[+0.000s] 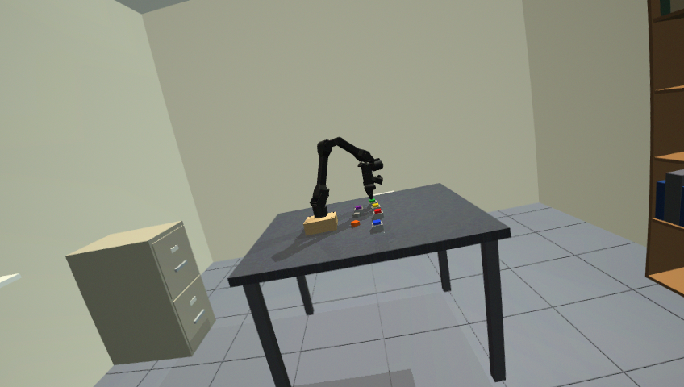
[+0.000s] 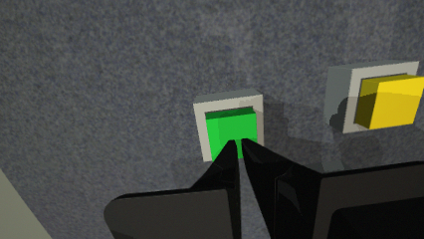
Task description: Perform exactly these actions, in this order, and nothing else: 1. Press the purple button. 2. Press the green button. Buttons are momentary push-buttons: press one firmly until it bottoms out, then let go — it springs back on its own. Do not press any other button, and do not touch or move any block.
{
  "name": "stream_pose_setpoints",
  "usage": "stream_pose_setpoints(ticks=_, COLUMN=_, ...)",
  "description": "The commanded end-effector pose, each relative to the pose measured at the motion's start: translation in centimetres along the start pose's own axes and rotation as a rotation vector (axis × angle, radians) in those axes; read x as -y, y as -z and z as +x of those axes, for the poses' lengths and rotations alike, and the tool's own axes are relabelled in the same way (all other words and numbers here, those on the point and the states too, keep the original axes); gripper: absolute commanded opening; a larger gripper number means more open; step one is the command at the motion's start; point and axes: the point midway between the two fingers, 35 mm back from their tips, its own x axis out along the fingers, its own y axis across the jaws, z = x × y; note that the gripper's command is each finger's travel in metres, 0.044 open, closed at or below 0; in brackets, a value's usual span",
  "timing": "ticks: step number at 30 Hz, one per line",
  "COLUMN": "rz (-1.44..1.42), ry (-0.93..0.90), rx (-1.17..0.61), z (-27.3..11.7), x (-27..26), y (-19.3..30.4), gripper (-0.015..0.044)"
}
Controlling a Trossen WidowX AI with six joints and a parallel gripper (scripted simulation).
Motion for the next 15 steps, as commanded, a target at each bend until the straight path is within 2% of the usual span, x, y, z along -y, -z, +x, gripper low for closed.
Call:
stream_pose_setpoints(ticks=1, rz=0.000, ry=-0.012, rx=0.018, z=-2.2, x=-0.2, y=-0.2, gripper=0.0020)
stream_pose_setpoints(ticks=4, rz=0.000, ry=-0.012, rx=0.018, z=-2.2, x=-0.2, y=-0.2, gripper=0.0020)
stream_pose_setpoints(ticks=6, rz=0.000, ry=-0.012, rx=0.018, z=-3.2, x=-0.2, y=0.4, gripper=0.0072)
stream_pose_setpoints(ticks=10, rz=0.001, ry=-0.012, rx=0.015, z=-8.0, x=0.0, y=3.9, gripper=0.0178)
stream_pose_setpoints(ticks=15, rz=0.001, ry=-0.012, rx=0.015, z=-8.2, x=0.0, y=4.1, gripper=0.0309)
